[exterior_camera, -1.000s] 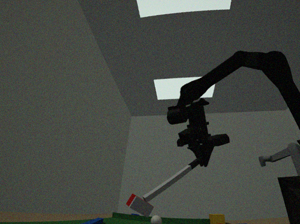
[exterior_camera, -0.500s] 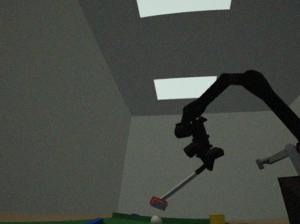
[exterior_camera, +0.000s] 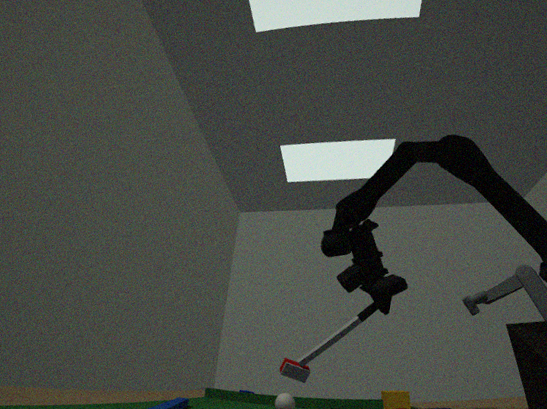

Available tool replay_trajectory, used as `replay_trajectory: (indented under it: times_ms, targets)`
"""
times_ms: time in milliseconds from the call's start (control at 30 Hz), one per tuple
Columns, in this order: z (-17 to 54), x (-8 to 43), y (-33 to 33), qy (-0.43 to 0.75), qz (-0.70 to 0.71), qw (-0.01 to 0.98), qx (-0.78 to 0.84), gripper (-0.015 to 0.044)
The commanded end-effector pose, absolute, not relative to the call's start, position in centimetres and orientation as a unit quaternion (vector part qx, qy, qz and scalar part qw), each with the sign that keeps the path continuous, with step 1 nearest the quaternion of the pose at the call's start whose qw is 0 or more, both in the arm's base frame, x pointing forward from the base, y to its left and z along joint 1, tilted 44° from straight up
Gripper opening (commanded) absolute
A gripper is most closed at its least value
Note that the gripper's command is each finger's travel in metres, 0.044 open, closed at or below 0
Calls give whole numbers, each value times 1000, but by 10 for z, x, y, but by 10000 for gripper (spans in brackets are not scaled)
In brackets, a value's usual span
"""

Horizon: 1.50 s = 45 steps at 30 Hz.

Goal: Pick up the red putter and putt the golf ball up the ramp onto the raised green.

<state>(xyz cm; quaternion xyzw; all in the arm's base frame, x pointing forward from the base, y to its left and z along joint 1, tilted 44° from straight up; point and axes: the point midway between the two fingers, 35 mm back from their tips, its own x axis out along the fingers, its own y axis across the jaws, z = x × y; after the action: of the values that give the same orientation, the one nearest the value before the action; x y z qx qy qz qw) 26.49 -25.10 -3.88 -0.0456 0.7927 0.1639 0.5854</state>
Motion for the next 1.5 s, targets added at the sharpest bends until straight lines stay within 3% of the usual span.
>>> replay_trajectory:
  times_ms: [0, 1467]
  targets:
    - [-57, 268, -248, 794, 159, 586, -46, 0]
    - [-109, 275, -237, 794, 162, 584, -48, 0]
